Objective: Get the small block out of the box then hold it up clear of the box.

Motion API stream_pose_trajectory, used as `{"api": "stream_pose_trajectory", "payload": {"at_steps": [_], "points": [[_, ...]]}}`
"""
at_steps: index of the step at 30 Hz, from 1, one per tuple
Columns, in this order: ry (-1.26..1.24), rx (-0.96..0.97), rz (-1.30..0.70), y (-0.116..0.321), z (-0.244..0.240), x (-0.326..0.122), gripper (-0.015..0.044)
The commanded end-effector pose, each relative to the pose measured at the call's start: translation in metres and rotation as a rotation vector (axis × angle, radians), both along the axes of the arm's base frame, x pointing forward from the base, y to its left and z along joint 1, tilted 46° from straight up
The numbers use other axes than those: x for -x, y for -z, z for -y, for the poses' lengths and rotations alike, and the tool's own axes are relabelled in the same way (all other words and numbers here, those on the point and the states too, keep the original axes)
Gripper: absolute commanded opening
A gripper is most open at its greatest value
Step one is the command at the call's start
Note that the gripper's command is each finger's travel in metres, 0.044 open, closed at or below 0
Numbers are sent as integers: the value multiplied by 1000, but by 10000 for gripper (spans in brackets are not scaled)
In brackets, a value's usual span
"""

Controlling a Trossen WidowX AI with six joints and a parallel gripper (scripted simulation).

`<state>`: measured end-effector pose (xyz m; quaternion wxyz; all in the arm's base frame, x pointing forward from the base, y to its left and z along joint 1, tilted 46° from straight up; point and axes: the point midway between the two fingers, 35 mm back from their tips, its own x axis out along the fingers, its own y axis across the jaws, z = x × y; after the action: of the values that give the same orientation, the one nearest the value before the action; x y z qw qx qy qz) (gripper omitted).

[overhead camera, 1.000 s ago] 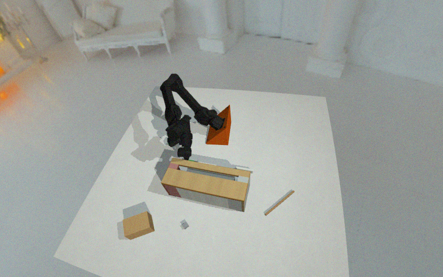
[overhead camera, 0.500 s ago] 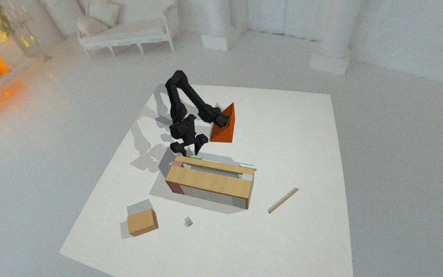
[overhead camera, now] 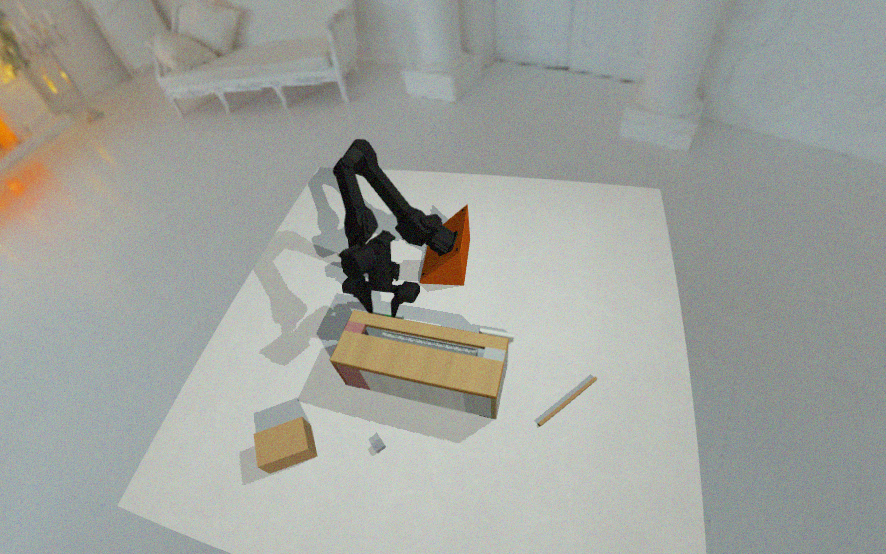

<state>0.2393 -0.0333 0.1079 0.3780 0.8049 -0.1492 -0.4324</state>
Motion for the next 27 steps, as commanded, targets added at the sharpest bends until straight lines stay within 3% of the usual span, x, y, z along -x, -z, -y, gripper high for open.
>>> {"api": "stream_pose_trajectory", "payload": {"at_steps": [1, 27], "points": [[24, -32, 26, 2, 0, 0, 285], [27, -38, 21, 28, 23, -9, 285]]}}
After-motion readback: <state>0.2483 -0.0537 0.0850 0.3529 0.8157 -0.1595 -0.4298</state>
